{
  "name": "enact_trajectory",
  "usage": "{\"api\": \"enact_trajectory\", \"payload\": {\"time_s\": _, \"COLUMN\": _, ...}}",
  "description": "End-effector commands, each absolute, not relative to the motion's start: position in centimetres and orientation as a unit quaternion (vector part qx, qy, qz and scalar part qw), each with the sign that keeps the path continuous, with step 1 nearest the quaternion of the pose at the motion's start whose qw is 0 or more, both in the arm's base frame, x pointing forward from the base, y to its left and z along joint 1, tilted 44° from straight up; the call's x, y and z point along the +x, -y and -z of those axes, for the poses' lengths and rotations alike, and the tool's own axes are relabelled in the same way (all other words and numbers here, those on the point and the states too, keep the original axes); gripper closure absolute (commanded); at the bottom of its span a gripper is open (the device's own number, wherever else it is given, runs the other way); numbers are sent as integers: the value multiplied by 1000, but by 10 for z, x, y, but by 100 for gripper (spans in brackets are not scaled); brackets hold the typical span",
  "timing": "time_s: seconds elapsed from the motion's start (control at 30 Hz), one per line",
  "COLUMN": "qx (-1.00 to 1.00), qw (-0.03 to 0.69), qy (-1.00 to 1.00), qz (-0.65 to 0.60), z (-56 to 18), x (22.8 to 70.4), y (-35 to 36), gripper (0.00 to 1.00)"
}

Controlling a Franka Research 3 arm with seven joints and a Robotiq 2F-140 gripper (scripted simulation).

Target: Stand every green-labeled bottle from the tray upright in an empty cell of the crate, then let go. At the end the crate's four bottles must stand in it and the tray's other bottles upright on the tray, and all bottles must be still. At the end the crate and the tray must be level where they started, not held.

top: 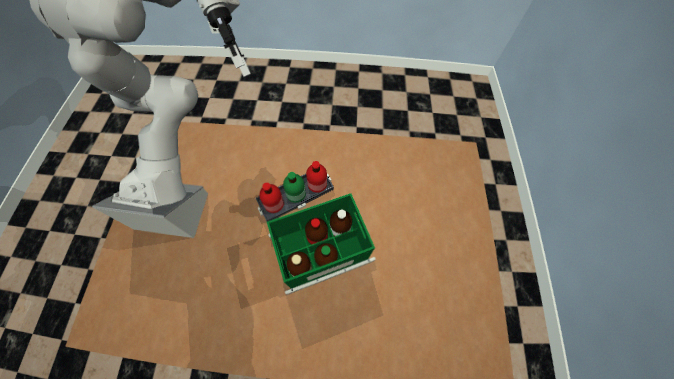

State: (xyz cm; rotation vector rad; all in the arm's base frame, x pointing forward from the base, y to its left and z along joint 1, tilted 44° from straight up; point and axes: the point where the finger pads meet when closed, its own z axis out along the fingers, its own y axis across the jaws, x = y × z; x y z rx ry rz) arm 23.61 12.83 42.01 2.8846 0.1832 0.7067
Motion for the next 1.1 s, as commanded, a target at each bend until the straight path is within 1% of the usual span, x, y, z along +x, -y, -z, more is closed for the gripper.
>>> {"api": "enact_trajectory", "payload": {"time_s": 0.0, "qx": 965, "qw": 86, "qy": -72, "qz": -236, "z": -421, "x": 237, "y": -127, "gripper": 0}}
{"api": "enact_trajectory", "payload": {"time_s": 0.2, "qx": 965, "qw": 86, "qy": -72, "qz": -236, "z": -421, "x": 237, "y": -127, "gripper": 0}}
{"api": "enact_trajectory", "payload": {"time_s": 0.23, "qx": 968, "qw": 63, "qy": -97, "qz": -225, "z": -433, "x": 251, "y": -123, "gripper": 0}}
{"api": "enact_trajectory", "payload": {"time_s": 0.87, "qx": 968, "qw": 63, "qy": -97, "qz": -225, "z": -433, "x": 251, "y": -123, "gripper": 0}}
{"api": "enact_trajectory", "payload": {"time_s": 0.9, "qx": 968, "qw": 40, "qy": -122, "qz": -215, "z": -443, "x": 266, "y": -117, "gripper": 0}}
{"api": "enact_trajectory", "payload": {"time_s": 1.07, "qx": 968, "qw": 40, "qy": -122, "qz": -215, "z": -443, "x": 266, "y": -117, "gripper": 0}}
